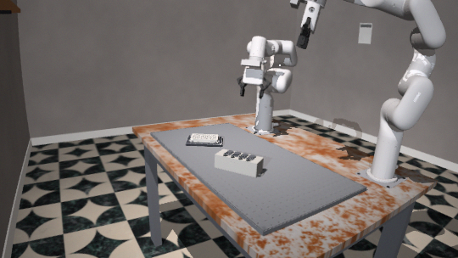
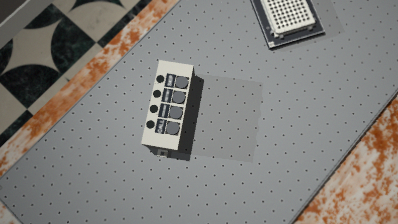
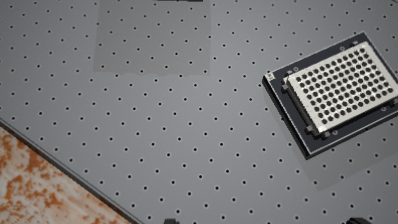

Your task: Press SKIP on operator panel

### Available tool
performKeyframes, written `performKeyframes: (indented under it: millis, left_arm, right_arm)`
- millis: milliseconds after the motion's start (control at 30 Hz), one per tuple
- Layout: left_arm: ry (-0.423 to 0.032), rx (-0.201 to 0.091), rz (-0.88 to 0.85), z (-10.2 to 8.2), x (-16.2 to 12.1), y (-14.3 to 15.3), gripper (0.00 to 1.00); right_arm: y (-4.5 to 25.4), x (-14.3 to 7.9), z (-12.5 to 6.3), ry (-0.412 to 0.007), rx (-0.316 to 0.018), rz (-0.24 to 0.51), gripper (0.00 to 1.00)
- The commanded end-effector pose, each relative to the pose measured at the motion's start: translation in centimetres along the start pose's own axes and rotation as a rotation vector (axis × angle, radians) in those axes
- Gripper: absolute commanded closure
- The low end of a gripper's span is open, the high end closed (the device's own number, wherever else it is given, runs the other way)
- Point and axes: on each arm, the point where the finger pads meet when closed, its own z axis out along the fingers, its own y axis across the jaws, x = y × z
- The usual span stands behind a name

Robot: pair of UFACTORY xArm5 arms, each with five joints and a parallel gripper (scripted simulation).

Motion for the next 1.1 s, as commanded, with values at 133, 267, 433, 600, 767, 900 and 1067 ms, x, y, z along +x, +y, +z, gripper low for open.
performKeyframes:
  millis: [133,267,433,600,767,900,1067]
  left_arm:
    - [-0.035,-0.004,-0.022,-1.0,-2.0,0.2,0.00]
    - [-0.063,-0.007,-0.037,-1.6,-3.4,0.4,0.00]
    - [-0.094,-0.009,-0.055,-2.4,-5.0,0.6,0.00]
    - [-0.112,-0.010,-0.064,-2.8,-6.0,0.7,0.00]
    - [-0.137,-0.011,-0.078,-3.3,-7.3,0.9,0.00]
    - [-0.155,-0.012,-0.088,-3.7,-8.3,1.0,0.00]
    - [-0.174,-0.013,-0.099,-4.2,-9.3,1.2,0.00]
  right_arm:
    - [0.0,0.1,-0.1,0.003,0.000,0.000,0.00]
    - [0.0,0.1,-0.1,0.003,0.000,0.000,0.00]
    - [0.0,0.1,-0.1,0.003,0.000,0.000,0.00]
    - [0.0,0.1,-0.1,0.003,0.000,0.000,0.00]
    - [0.0,0.1,-0.1,0.003,0.000,0.000,0.00]
    - [0.0,0.1,-0.1,0.003,0.000,0.000,0.00]
    - [0.0,0.1,-0.1,0.003,0.000,0.000,0.00]
